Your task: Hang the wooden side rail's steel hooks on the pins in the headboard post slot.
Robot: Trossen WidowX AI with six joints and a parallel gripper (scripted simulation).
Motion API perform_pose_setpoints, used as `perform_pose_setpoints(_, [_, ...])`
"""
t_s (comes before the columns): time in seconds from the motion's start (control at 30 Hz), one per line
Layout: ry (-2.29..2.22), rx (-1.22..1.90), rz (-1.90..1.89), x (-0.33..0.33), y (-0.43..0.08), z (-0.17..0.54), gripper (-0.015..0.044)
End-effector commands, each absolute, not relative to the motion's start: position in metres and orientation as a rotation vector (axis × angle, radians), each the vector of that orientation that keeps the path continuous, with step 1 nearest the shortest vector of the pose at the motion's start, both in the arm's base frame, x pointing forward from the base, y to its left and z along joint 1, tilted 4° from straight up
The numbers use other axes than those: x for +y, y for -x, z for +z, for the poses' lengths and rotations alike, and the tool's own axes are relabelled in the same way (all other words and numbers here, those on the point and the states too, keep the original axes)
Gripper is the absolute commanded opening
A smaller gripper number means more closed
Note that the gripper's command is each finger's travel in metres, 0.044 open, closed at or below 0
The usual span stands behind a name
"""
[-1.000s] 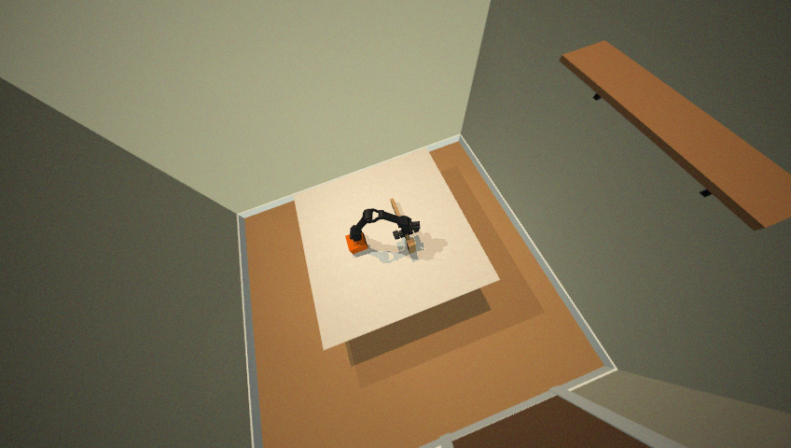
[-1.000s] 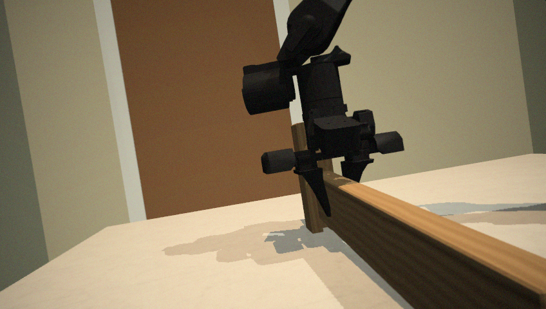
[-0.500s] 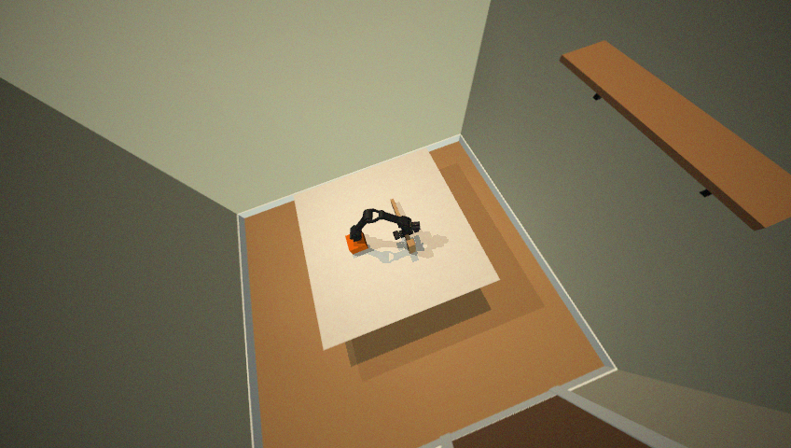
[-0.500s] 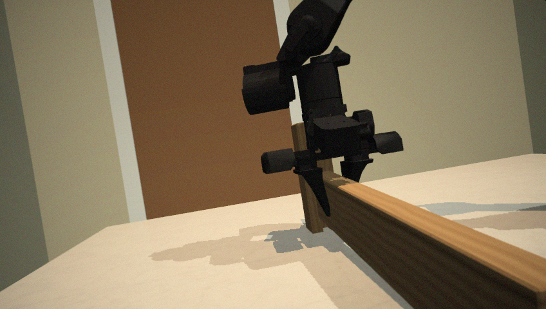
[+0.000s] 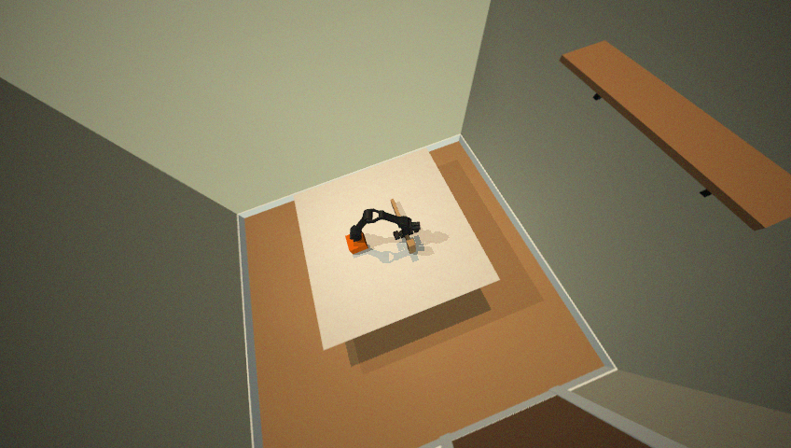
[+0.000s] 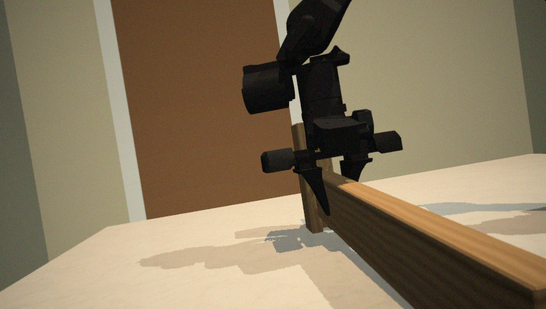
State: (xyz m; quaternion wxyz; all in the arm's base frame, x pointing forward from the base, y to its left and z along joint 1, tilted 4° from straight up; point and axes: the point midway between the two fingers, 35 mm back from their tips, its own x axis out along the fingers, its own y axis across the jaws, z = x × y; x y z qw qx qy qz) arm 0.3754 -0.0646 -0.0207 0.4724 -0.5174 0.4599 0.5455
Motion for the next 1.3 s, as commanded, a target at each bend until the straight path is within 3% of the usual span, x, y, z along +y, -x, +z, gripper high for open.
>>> perform_pose_setpoints(0.0, [1.273,1.124,1.333,-0.0657,-0.3770,-0.0191,0.0000])
perform_pose_setpoints(1.27, [1.273,1.124,1.333,-0.0698,-0.3764,-0.0196,0.0000])
